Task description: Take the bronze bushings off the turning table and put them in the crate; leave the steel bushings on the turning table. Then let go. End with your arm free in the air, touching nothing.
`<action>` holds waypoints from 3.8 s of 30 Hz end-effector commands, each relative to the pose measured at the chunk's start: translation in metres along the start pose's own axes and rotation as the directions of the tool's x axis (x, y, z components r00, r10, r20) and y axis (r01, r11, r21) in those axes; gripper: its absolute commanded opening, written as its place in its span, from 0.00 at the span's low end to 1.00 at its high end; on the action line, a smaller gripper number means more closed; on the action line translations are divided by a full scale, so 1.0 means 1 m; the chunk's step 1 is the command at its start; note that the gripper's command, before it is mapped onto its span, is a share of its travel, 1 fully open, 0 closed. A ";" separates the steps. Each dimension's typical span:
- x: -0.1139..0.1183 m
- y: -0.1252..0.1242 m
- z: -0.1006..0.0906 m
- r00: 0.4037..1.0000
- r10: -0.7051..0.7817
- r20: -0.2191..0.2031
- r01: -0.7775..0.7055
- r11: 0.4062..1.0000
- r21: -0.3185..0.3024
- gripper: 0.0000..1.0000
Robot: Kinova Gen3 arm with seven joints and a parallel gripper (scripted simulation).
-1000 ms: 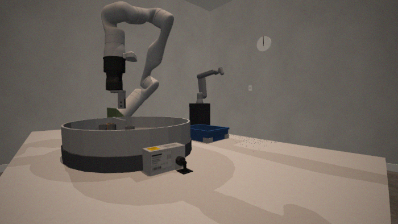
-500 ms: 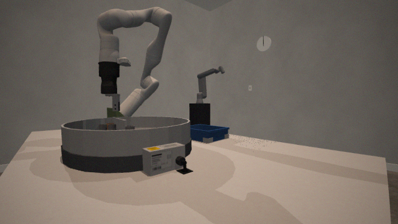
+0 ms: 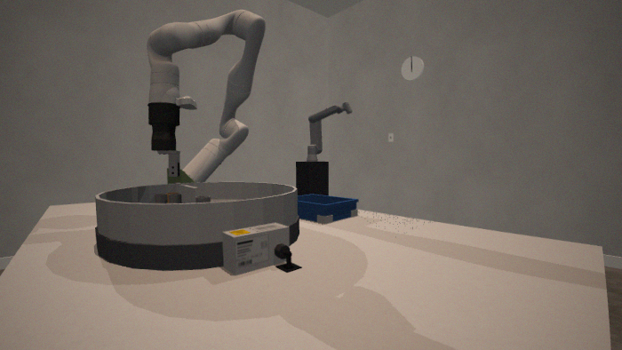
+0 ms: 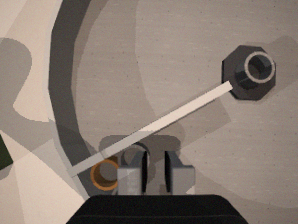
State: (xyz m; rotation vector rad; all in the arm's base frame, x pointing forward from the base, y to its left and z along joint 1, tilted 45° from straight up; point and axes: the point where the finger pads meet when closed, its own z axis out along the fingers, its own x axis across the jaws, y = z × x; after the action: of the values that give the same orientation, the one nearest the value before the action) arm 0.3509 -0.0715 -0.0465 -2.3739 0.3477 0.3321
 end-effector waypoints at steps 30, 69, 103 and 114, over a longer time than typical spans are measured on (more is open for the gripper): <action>-0.011 0.006 0.019 1.000 0.025 -0.003 -0.025 1.000 0.012 0.40; -0.011 0.006 0.049 1.000 0.025 -0.003 -0.025 1.000 0.012 0.40; -0.011 0.005 0.062 1.000 0.025 -0.003 -0.025 1.000 0.012 0.40; -0.011 0.005 0.064 1.000 0.025 -0.003 -0.025 1.000 0.012 0.40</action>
State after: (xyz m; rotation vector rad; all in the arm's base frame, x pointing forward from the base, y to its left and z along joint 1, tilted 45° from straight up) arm 0.3298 -0.0304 -0.0916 -2.3598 0.3799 0.3384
